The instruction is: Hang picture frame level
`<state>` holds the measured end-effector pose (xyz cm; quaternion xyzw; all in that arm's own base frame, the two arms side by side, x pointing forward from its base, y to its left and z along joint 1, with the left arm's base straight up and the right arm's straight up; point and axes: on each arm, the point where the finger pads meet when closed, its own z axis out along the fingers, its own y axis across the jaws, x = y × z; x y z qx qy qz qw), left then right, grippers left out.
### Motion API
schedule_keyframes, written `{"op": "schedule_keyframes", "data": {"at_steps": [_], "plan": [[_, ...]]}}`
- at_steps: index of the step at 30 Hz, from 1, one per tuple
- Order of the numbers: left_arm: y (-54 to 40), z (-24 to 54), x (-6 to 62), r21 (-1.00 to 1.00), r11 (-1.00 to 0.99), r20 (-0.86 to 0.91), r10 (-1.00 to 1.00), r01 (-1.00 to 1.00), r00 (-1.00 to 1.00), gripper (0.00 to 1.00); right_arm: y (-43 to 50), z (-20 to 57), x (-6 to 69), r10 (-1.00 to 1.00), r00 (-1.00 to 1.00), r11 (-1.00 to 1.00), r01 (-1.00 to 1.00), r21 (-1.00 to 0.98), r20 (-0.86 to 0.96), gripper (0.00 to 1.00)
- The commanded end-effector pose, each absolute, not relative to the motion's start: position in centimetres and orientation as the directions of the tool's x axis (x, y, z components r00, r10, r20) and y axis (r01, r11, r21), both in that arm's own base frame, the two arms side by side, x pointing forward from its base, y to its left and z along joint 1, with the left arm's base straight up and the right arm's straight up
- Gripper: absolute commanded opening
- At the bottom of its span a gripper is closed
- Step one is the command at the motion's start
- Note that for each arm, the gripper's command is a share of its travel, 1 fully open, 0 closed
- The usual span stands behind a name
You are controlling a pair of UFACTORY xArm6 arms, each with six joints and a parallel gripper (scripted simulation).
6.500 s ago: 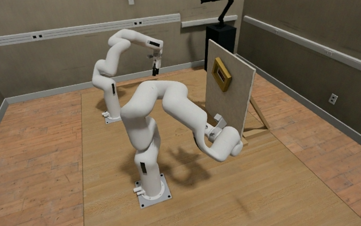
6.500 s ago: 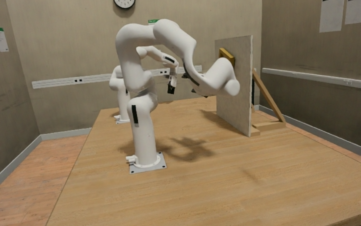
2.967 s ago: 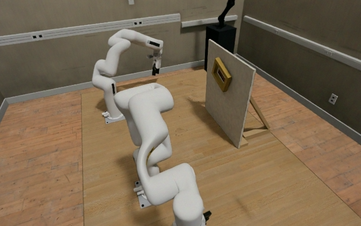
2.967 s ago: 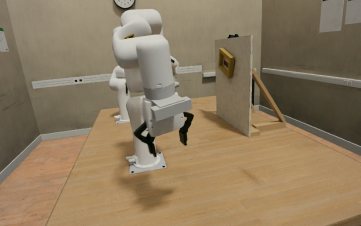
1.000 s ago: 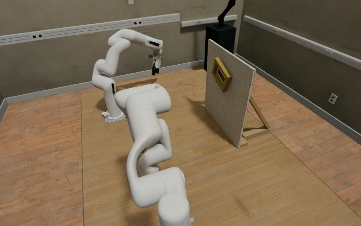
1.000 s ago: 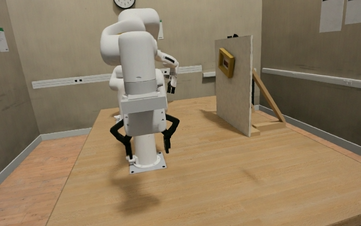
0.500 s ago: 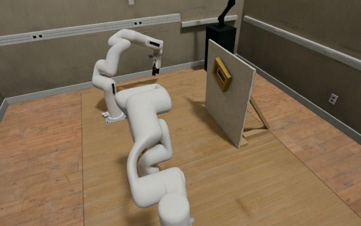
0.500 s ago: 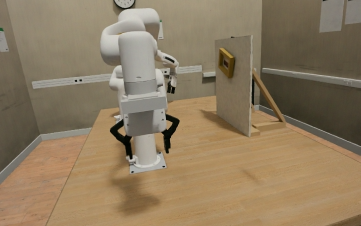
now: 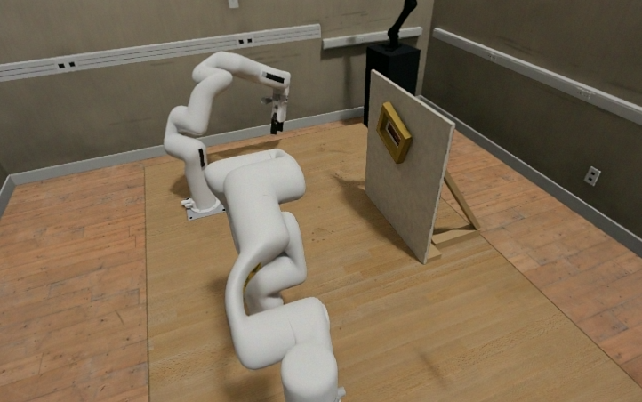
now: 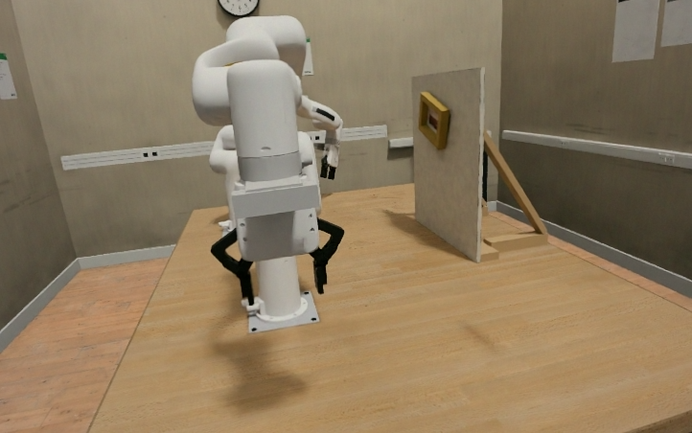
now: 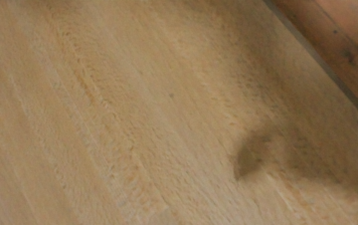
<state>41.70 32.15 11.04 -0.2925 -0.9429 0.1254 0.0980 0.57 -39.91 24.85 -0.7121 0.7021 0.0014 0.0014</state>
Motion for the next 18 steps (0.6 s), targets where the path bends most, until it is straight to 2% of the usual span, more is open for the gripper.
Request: {"op": "schedule_keyframes", "data": {"at_steps": [1,18], "plan": [[32.0,11.3,42.0,-0.285,0.797,0.117,0.58,0.532,-0.806,1.0,-40.0,25.0,0.6,-1.0,0.014,-0.014,-1.0,0.0,0.0,1.0],[28.2,12.5,43.8,-0.225,0.773,0.24,0.634,0.594,-0.735,1.0,-40.0,25.0,0.6,-1.0,0.014,-0.014,-1.0,0.0,0.0,1.0]]}}
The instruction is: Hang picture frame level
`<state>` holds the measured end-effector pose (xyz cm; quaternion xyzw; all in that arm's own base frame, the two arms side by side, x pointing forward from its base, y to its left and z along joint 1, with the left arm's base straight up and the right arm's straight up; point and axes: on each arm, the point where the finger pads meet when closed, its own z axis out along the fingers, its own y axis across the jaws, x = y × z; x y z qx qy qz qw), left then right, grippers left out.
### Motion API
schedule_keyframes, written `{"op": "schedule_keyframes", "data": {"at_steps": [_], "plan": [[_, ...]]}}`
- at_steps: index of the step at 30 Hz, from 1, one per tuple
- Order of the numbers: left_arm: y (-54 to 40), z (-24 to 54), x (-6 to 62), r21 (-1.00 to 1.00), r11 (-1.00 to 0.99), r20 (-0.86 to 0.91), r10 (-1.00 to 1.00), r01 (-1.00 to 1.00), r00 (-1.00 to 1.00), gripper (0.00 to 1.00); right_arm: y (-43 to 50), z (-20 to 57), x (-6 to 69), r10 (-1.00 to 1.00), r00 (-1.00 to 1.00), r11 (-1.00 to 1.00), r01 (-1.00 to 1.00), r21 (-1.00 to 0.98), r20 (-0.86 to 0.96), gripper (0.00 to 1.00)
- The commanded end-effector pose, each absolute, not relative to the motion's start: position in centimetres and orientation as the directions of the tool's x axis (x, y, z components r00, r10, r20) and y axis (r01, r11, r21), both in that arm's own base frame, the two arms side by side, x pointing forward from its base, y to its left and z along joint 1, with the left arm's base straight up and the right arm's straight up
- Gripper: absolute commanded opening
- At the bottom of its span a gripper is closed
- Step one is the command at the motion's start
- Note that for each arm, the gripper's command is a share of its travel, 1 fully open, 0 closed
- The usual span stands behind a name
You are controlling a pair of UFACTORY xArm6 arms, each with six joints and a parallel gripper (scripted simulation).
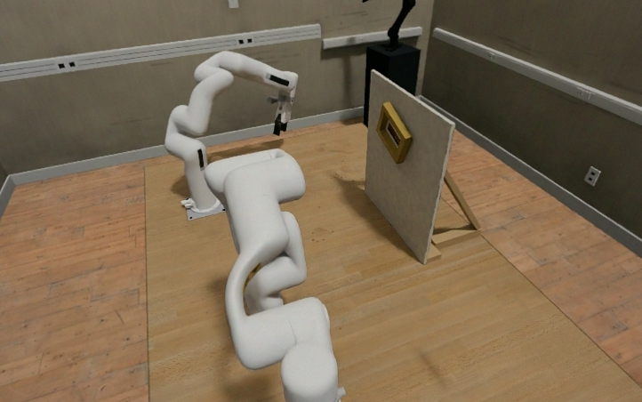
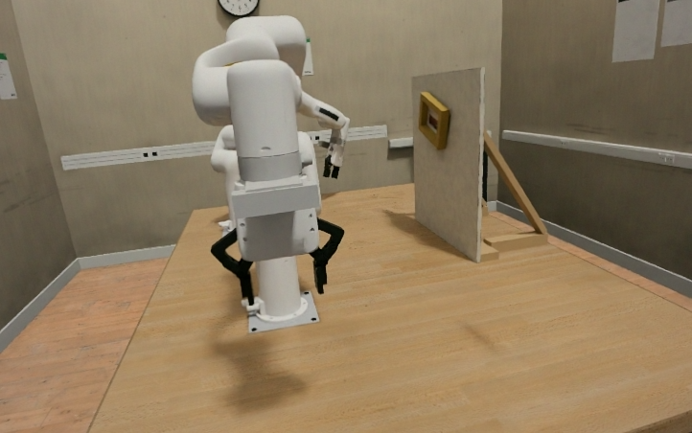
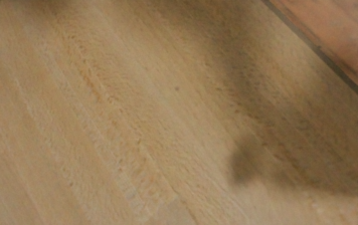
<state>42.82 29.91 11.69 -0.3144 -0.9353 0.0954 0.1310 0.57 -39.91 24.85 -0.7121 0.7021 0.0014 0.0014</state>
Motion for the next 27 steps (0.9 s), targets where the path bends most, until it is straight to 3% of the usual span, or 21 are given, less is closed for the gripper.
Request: {"op": "schedule_keyframes", "data": {"at_steps": [1,13,27], "plan": [[27.8,12.6,44.0,-0.217,0.769,0.254,0.639,0.602,-0.726,1.0,-40.0,25.0,0.6,-1.0,0.014,-0.014,-1.0,0.0,0.0,1.0],[21.9,15.0,46.8,-0.085,0.696,0.42,0.674,0.713,-0.608,1.0,-40.0,25.0,0.6,-1.0,0.014,-0.014,-1.0,0.0,0.0,1.0],[11.0,20.0,50.9,0.197,0.451,0.598,0.648,0.871,-0.471,1.0,-40.0,25.0,0.6,-1.0,0.014,-0.014,-1.0,0.0,0.0,1.0]]}}
